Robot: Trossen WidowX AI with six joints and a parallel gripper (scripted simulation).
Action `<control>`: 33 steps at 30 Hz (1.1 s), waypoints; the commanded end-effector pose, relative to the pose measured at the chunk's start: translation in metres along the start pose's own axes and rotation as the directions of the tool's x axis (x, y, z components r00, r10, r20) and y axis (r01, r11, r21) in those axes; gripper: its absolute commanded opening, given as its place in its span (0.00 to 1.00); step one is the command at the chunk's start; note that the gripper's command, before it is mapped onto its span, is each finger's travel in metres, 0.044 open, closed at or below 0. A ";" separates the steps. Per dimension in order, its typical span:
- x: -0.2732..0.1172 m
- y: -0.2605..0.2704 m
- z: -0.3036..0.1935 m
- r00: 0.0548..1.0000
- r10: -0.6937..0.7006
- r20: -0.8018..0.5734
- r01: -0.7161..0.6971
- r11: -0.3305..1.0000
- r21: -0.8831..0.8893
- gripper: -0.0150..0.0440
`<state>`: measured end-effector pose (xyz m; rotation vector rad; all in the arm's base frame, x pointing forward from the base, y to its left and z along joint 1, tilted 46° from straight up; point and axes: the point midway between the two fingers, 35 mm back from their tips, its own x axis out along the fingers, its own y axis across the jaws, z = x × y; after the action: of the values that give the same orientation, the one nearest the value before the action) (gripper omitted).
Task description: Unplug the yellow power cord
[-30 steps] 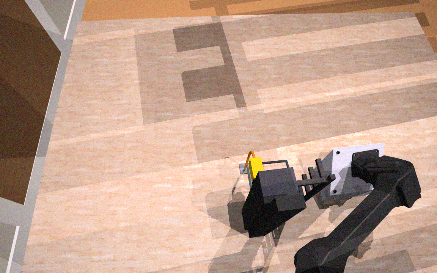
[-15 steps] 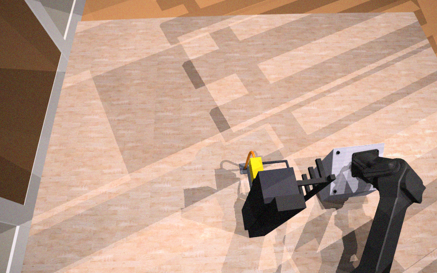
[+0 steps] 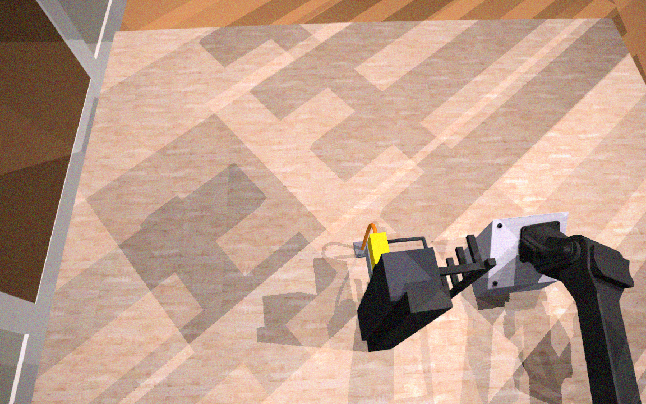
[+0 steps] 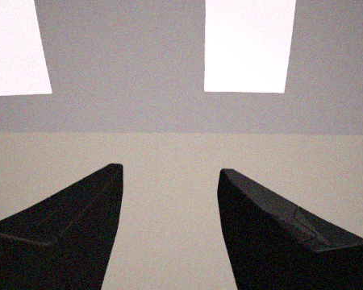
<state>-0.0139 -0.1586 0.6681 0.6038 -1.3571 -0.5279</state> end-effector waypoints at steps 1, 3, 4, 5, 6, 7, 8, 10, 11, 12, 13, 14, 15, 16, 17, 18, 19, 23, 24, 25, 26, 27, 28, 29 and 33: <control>0.016 -0.073 0.014 0.984 -0.179 -0.019 0.179 0.981 0.077 0.53; 0.021 -0.106 0.015 0.965 -0.259 -0.042 0.262 0.959 0.107 0.53; 0.023 -0.124 0.014 0.953 -0.298 -0.056 0.303 0.945 0.120 0.53; 0.024 -0.141 0.012 0.939 -0.337 -0.072 0.344 0.930 0.131 0.53; 0.025 -0.156 0.009 0.925 -0.370 -0.090 0.380 0.914 0.143 0.53; 0.026 -0.170 0.005 0.910 -0.400 -0.107 0.412 0.898 0.151 0.53; 0.026 -0.183 0.001 0.895 -0.428 -0.125 0.444 0.882 0.159 0.53; 0.025 -0.210 -0.009 0.860 -0.484 -0.164 0.507 0.845 0.169 0.53; 0.024 -0.223 -0.015 0.840 -0.510 -0.185 0.538 0.825 0.171 0.53; 0.023 -0.235 -0.022 0.819 -0.535 -0.207 0.569 0.804 0.172 0.53; 0.021 -0.248 -0.028 0.797 -0.559 -0.230 0.598 0.783 0.172 0.53; 0.019 -0.260 -0.036 0.773 -0.582 -0.253 0.628 0.760 0.169 0.53; 0.016 -0.272 -0.043 0.748 -0.604 -0.276 0.656 0.737 0.165 0.53; 0.013 -0.285 -0.052 0.719 -0.626 -0.304 0.686 0.710 0.161 0.53; 0.009 -0.298 -0.062 0.687 -0.646 -0.332 0.716 0.681 0.155 0.53; 0.004 -0.310 -0.071 0.654 -0.665 -0.360 0.744 0.652 0.146 0.53; -0.001 -0.322 -0.081 0.619 -0.682 -0.389 0.771 0.622 0.136 0.53; -0.026 -0.364 -0.124 0.467 -0.730 -0.499 0.863 0.500 0.075 0.53; -0.034 -0.373 -0.135 0.425 -0.738 -0.525 0.881 0.469 0.055 0.53; -0.042 -0.382 -0.147 0.382 -0.743 -0.550 0.898 0.438 0.033 0.53; -0.050 -0.392 -0.157 0.335 -0.748 -0.572 0.914 0.406 0.004 0.53; -0.060 -0.401 -0.169 0.283 -0.752 -0.595 0.928 0.371 -0.027 0.53; -0.071 -0.410 -0.180 0.231 -0.753 -0.616 0.939 0.338 -0.060 0.53; -0.082 -0.418 -0.191 0.177 -0.751 -0.636 0.948 0.304 -0.095 0.53; -0.130 -0.444 -0.235 -0.042 -0.719 -0.693 0.952 0.181 -0.245 0.53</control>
<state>0.1680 -0.3948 0.2967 1.7670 -0.2712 -0.9558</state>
